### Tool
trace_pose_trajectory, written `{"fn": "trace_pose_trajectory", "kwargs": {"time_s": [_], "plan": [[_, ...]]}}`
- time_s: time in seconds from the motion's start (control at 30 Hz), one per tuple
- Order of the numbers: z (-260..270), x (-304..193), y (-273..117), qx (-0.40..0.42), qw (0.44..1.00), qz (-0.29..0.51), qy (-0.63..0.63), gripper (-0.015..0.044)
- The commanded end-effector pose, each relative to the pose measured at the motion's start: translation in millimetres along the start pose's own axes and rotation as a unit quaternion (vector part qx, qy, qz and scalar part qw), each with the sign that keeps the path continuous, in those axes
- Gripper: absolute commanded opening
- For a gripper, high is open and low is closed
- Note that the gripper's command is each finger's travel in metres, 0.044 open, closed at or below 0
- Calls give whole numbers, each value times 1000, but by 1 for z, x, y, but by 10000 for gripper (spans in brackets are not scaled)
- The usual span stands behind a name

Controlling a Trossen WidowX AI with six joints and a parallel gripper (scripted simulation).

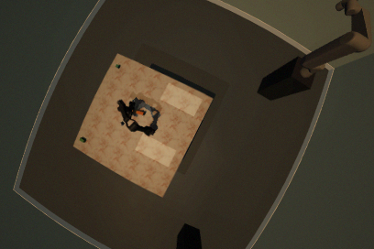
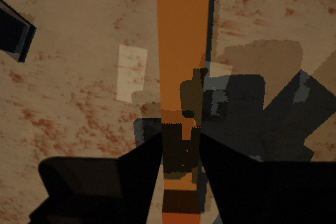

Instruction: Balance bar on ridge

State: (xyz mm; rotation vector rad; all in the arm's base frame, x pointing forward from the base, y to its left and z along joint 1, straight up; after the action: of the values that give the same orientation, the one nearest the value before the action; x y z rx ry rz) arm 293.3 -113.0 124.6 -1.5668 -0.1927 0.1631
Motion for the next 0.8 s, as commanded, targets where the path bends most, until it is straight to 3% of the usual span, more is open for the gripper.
{"fn": "trace_pose_trajectory", "kwargs": {"time_s": [0.0,0.77], "plan": [[-1,2,-14,-4,1000,-4,1,0],[1,-1,-73,-6,1000,-4,2,0]]}}
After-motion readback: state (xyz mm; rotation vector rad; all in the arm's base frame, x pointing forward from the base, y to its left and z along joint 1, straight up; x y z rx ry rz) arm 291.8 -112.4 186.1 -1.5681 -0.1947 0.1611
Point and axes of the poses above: the point midway between the two fingers, 35 mm back from their tips, its own y axis out along the fingers, its own z axis across the jaws, x = y × z, the point moved 6 cm from there along -y, back along the fingers, and after that the axes turned 1 degree about -y, right-handed, at the moved point
